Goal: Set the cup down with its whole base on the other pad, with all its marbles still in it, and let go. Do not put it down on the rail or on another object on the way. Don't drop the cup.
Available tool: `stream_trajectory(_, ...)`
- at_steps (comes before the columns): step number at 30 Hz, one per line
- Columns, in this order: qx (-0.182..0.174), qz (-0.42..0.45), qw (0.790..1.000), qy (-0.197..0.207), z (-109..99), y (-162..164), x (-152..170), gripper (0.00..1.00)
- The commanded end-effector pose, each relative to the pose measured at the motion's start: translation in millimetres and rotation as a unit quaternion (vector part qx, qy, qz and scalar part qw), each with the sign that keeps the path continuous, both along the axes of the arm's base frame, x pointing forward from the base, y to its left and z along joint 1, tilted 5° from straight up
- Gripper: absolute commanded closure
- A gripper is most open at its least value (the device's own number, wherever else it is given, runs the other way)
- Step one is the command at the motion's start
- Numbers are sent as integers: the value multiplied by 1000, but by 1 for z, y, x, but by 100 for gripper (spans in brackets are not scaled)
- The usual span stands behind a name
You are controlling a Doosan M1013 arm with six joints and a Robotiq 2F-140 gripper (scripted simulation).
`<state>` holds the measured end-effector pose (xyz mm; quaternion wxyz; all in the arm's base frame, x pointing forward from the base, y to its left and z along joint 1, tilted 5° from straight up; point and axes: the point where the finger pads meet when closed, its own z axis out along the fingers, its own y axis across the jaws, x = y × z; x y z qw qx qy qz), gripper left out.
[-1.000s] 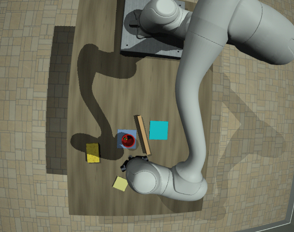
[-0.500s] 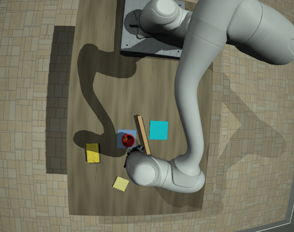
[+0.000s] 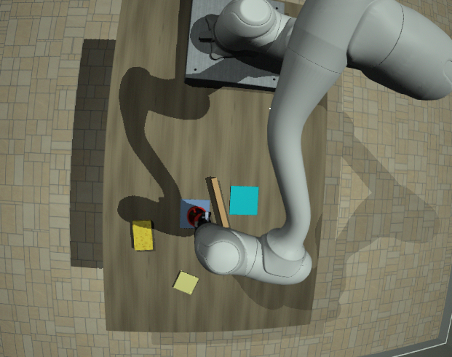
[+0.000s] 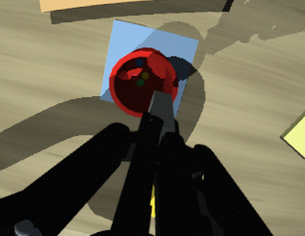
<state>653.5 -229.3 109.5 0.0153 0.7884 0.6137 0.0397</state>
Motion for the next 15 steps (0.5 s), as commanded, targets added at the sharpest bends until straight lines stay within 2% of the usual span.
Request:
stream_trajectory(1, -2, 81, 997, -2, -8, 2, -7, 100)
stream_trajectory(7, -9, 155, 988, 0, -17, 3, -14, 100)
stream_trajectory(15, -10, 168, 986, 0, -18, 4, -15, 100)
